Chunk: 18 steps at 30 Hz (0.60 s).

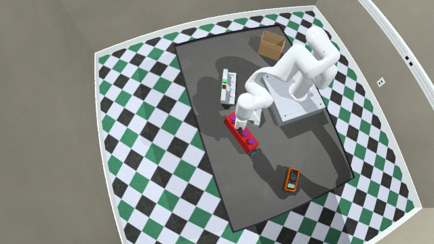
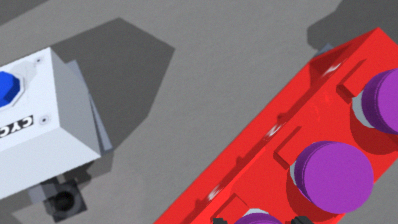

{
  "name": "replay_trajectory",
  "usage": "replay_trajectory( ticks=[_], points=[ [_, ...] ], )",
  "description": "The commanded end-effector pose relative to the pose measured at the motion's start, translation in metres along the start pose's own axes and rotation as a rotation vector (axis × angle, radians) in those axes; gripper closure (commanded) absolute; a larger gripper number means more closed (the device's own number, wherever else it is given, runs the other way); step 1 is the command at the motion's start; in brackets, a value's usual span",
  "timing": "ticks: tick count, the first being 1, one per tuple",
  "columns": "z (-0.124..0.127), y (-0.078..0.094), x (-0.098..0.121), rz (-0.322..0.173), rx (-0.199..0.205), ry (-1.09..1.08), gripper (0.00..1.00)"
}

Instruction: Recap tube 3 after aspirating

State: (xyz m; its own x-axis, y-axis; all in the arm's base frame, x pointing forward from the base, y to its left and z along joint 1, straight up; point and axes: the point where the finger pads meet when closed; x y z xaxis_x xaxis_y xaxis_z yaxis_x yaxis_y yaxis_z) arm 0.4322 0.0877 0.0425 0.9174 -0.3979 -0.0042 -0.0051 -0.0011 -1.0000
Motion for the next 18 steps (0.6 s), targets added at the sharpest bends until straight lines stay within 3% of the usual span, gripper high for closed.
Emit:
replay_trajectory(
  ticks=[1, 9, 18],
  points=[
    [0.0011, -0.0015, 0.0016, -0.009, -0.002, -0.001, 1.0],
    [0.0011, -0.0015, 0.0016, -0.009, -0.002, -0.001, 1.0],
    [0.0011, -0.0012, 0.0016, -0.009, -0.001, 0.349, 1.0]
  ],
)
Point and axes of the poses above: the point where the finger pads meet when closed, its own y axis out along the fingers, its own z axis across the jaws, x = y × z, and after that the axes turned 6 degrees about -y, right-handed
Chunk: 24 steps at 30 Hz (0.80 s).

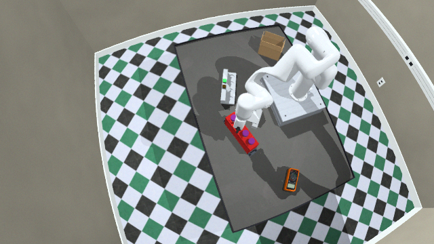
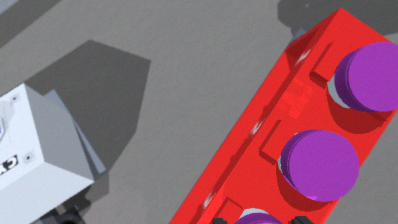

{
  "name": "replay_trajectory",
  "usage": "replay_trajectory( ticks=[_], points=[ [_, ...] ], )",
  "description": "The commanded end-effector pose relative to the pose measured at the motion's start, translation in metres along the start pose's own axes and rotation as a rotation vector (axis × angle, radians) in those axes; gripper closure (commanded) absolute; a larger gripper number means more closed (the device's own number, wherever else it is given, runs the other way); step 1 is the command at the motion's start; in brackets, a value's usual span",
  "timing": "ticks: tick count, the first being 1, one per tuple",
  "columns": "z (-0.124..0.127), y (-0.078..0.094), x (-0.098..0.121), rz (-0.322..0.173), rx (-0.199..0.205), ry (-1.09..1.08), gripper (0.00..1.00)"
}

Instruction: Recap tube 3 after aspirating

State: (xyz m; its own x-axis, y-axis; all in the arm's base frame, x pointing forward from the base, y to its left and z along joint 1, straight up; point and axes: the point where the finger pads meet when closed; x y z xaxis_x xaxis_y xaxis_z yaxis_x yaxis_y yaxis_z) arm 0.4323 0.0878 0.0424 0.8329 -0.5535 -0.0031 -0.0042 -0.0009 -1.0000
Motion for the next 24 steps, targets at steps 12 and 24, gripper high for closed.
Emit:
replay_trajectory(
  ticks=[12, 24],
  points=[
    [0.0013, -0.0008, 0.0013, -0.009, 0.002, 0.717, 1.0],
    [0.0013, -0.0003, 0.0013, -0.008, 0.004, 1.272, 1.0]
  ],
)
Point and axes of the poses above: the point where the finger pads meet when closed, its own y axis out along the fingers, its own z axis across the jaws, x = y × z, and after that the axes turned 6 degrees about -y, right-handed
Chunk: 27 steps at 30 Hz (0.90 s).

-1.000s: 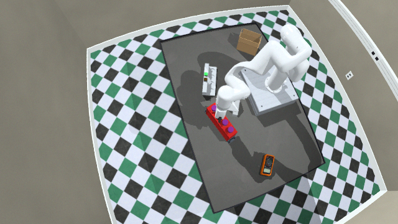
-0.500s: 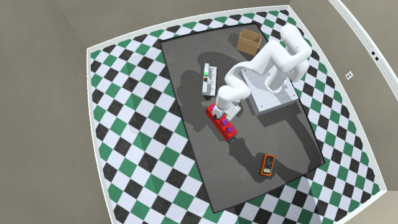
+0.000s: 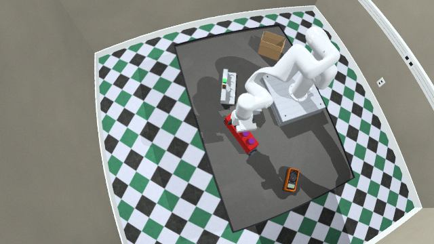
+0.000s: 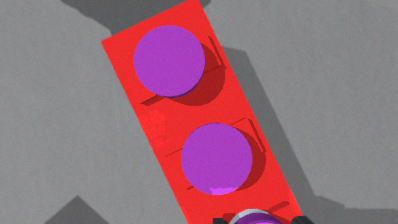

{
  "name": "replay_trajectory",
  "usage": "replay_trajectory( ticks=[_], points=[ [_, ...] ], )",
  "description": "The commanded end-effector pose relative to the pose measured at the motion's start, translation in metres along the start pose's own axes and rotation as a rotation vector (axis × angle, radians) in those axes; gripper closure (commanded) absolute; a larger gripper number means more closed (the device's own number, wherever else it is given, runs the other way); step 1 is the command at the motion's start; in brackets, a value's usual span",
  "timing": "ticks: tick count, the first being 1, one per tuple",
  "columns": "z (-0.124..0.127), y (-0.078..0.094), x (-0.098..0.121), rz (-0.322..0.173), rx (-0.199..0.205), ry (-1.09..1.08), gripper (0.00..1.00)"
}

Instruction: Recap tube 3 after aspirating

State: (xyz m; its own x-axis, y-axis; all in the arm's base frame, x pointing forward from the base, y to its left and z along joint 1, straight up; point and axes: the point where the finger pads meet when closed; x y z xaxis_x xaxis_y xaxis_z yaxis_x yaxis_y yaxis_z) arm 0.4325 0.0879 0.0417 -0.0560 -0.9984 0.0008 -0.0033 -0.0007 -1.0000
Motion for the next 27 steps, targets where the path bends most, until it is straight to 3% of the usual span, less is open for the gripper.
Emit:
replay_trajectory(
  ticks=[1, 9, 10, 20, 23, 27],
  points=[
    [0.0016, -0.0009, -0.0004, -0.005, 0.007, 0.279, 1.0],
    [0.0016, -0.0008, -0.0004, -0.005, 0.007, 0.352, 1.0],
    [0.0016, -0.0008, -0.0004, -0.005, 0.007, 0.352, 0.54],
    [0.0016, -0.0008, -0.0004, -0.005, 0.007, 0.352, 0.54],
    [0.0016, -0.0013, -0.0004, -0.005, 0.007, 0.269, 0.54],
    [0.0016, -0.0013, -0.0004, -0.005, 0.006, -0.021, 0.54]
  ],
)
Point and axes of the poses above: the point where the finger pads meet when closed, its own y axis out along the fingers, its own z axis across the jaws, x = y × z, and after that the axes turned 6 degrees about -y, right-handed
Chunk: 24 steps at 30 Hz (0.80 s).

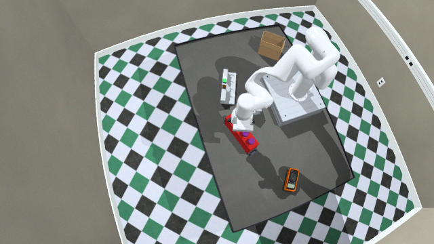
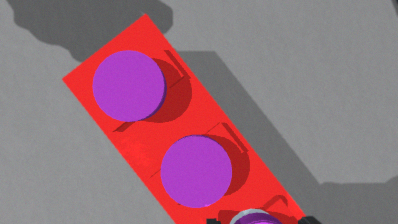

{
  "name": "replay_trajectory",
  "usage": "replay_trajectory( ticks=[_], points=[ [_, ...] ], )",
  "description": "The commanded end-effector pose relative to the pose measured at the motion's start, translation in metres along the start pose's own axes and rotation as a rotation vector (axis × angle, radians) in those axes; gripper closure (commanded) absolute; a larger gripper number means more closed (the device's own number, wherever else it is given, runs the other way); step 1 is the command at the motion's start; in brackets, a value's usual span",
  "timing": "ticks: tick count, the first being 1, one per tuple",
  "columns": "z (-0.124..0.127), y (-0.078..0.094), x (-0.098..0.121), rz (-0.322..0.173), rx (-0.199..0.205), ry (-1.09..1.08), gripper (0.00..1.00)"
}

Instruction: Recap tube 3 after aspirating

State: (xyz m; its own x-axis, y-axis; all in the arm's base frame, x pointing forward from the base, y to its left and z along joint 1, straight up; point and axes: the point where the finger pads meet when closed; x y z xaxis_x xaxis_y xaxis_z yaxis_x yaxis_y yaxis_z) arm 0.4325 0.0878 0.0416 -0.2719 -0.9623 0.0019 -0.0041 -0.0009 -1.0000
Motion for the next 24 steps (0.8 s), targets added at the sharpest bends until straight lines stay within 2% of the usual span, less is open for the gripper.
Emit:
replay_trajectory(
  ticks=[1, 11, 13, 16, 23, 24],
  points=[
    [0.0014, -0.0015, -0.0007, -0.004, 0.007, -0.279, 0.54],
    [0.0014, -0.0015, -0.0007, -0.006, 0.005, -0.764, 0.54],
    [0.0014, -0.0015, -0.0007, -0.006, 0.005, -0.764, 0.54],
    [0.0014, -0.0015, -0.0007, -0.007, 0.005, -0.983, 0.54],
    [0.0014, -0.0015, -0.0007, -0.007, 0.005, -0.985, 0.54],
    [0.0014, -0.0015, -0.0007, -0.007, 0.005, -0.985, 1.0]
  ],
)
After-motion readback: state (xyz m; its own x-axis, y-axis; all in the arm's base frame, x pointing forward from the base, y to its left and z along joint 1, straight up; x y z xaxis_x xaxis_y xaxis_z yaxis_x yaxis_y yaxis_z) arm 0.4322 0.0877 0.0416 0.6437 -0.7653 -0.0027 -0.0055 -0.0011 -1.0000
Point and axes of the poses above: the point where the finger pads meet when closed, its own y axis out along the fingers, its own z axis across the jaws, x = y × z, and after that the axes turned 6 degrees about -y, right-handed
